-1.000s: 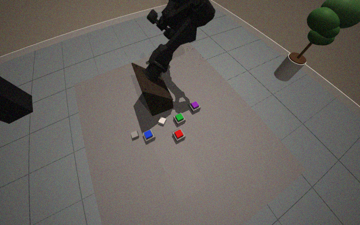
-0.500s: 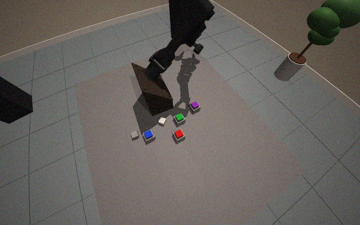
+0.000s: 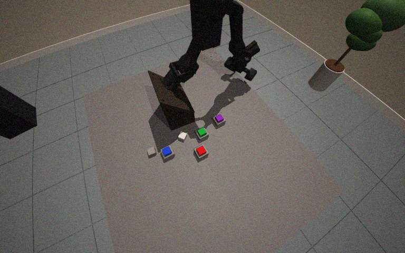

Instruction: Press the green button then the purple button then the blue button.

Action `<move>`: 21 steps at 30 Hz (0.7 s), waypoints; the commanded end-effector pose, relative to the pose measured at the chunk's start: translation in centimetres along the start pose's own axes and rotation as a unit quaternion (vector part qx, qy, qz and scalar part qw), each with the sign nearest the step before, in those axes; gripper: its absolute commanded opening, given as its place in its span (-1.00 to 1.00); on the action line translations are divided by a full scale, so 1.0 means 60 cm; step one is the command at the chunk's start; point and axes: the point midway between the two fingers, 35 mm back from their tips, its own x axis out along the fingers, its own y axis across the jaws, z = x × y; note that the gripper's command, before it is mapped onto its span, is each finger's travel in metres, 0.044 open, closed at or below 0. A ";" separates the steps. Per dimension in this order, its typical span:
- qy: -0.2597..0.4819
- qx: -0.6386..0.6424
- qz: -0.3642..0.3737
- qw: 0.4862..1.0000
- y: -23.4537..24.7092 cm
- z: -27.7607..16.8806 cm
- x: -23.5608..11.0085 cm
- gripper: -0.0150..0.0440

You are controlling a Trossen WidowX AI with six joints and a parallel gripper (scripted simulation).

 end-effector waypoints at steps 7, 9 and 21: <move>0.097 0.075 -0.045 0.991 -0.133 -0.090 -0.067 0.86; 0.116 0.079 -0.056 0.988 -0.155 -0.109 -0.082 0.86; 0.304 0.290 -0.117 0.900 -0.233 -0.354 -0.217 0.86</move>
